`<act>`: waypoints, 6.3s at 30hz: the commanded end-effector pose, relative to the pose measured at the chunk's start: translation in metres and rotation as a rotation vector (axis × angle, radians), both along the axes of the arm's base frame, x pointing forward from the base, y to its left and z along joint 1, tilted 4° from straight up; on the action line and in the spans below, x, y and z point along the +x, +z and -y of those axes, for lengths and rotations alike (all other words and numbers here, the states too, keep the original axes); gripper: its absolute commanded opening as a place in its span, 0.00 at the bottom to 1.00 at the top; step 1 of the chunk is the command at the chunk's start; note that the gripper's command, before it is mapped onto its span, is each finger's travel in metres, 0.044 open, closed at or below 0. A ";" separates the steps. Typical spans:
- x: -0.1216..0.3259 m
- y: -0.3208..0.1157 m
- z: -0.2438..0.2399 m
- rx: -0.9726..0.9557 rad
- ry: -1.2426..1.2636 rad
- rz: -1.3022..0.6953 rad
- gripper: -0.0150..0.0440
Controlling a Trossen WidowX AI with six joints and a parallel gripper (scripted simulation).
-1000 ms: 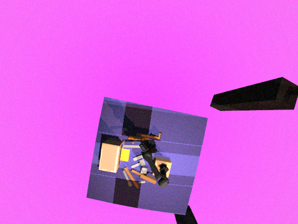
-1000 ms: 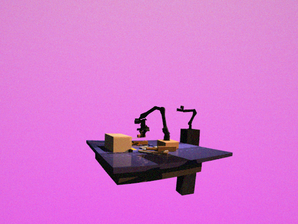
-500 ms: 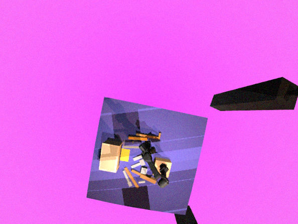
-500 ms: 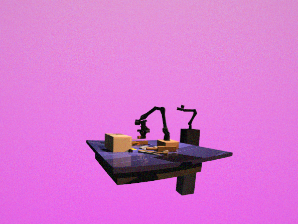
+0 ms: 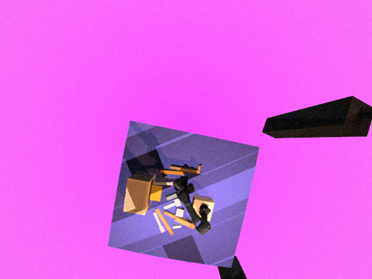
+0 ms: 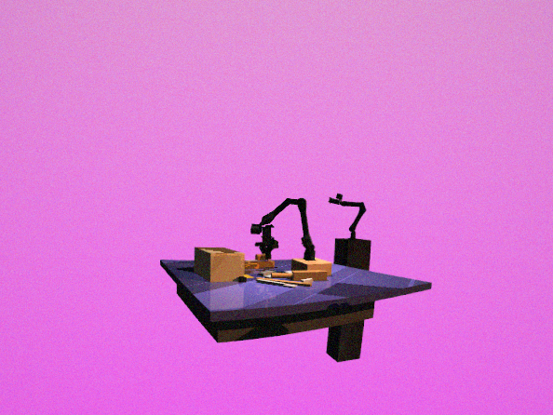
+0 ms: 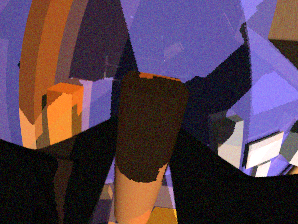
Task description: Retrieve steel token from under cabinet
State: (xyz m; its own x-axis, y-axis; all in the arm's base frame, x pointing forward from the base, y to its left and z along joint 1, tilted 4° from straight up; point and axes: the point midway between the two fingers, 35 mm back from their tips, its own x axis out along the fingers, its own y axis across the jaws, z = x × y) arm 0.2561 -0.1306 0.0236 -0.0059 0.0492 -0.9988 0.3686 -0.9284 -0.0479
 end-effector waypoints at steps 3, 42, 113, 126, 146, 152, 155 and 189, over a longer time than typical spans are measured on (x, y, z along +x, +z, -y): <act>0.003 -0.005 -0.003 0.002 -0.004 0.020 0.25; -0.002 -0.061 -0.011 0.001 -0.001 0.000 0.59; 0.035 -0.070 -0.026 0.004 -0.016 0.023 0.25; 0.053 -0.069 -0.033 0.004 -0.017 0.025 0.25; 0.077 -0.067 -0.043 0.005 -0.017 0.026 0.25; 0.084 -0.067 -0.046 0.005 -0.017 0.027 0.25; 0.087 -0.067 -0.047 0.006 -0.017 0.027 0.25; 0.124 -0.065 -0.061 0.007 -0.017 0.030 0.25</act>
State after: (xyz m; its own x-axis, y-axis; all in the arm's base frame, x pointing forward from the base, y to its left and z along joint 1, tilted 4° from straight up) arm 0.3744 -0.0708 -0.0414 0.0203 0.0563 -0.9982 0.3552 -0.9337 -0.0454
